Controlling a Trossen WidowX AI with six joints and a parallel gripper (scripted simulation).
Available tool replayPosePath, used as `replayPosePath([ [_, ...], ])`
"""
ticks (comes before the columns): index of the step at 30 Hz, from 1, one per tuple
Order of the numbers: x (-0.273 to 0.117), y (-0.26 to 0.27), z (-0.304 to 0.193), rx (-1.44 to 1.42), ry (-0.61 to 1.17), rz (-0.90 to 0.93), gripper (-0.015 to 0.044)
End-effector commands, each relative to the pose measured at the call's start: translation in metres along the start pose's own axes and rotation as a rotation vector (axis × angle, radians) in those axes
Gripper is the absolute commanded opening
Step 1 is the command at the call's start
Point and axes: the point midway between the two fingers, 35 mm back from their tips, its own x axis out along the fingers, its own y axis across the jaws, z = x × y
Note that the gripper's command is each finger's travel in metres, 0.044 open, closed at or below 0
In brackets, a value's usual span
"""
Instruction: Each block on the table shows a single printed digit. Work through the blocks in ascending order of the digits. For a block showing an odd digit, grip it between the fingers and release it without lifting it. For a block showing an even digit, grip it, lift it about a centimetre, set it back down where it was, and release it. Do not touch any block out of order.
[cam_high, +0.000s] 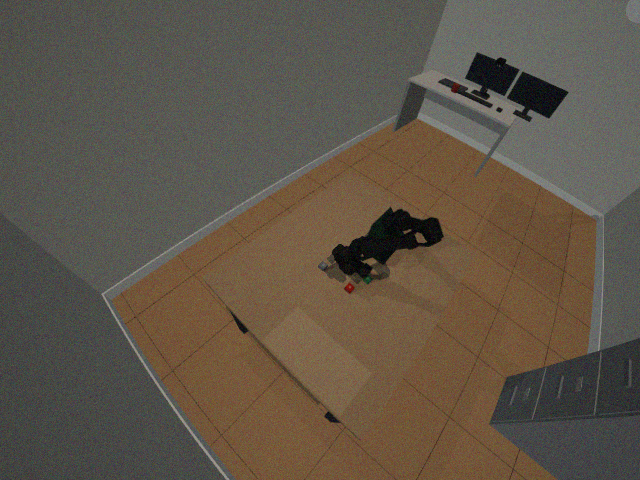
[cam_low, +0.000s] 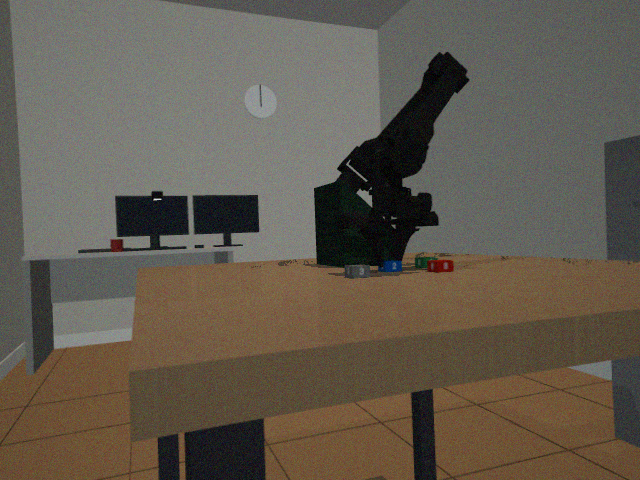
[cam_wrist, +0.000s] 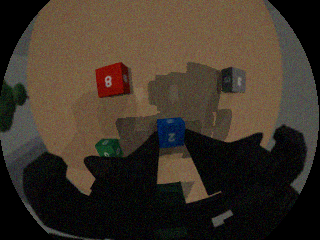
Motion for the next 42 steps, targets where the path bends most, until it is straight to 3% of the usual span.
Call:
replayPosePath([
  [1, 0.0, 0.0, 0.0, 0.006, 0.0, 0.001, 0.012],
  [20, -0.015, 0.0, 0.0, 0.006, -0.001, 0.0, 0.012],
  [42, -0.003, 0.0, 0.0, 0.006, -0.001, 0.001, 0.012],
])
